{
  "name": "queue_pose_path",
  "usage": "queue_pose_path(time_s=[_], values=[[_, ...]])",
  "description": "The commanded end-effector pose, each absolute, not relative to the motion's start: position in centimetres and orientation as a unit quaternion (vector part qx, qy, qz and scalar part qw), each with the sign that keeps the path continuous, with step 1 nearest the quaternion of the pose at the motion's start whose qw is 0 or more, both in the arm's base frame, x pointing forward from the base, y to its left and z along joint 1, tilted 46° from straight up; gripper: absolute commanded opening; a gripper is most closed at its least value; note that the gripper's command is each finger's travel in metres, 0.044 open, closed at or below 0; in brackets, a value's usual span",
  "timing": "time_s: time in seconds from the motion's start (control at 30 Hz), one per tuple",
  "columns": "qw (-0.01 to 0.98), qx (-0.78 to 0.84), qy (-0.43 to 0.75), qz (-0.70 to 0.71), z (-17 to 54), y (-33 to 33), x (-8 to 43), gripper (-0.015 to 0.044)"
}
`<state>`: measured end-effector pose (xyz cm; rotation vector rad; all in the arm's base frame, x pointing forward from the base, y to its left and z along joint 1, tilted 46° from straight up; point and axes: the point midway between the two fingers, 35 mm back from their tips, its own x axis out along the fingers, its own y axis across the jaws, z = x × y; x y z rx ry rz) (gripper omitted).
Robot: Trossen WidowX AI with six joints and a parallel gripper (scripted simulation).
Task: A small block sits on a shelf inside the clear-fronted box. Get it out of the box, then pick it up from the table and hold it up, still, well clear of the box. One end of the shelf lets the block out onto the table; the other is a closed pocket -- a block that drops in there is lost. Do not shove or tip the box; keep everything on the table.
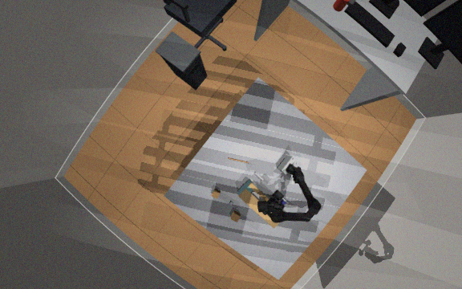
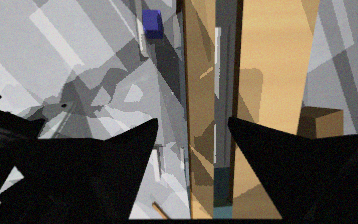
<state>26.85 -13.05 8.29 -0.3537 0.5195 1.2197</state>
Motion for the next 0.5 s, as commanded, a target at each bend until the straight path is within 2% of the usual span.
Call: queue_pose_path(time_s=[0.0,0.23,0.47], values=[[0.752,-0.250,0.204,0.575,10.2,-11.4,27.4,0.0295],[0.644,-0.511,0.077,0.564,15.4,-7.4,27.5,0.0285],[0.470,-0.721,-0.059,0.505,19.9,-3.1,26.1,0.0285]])
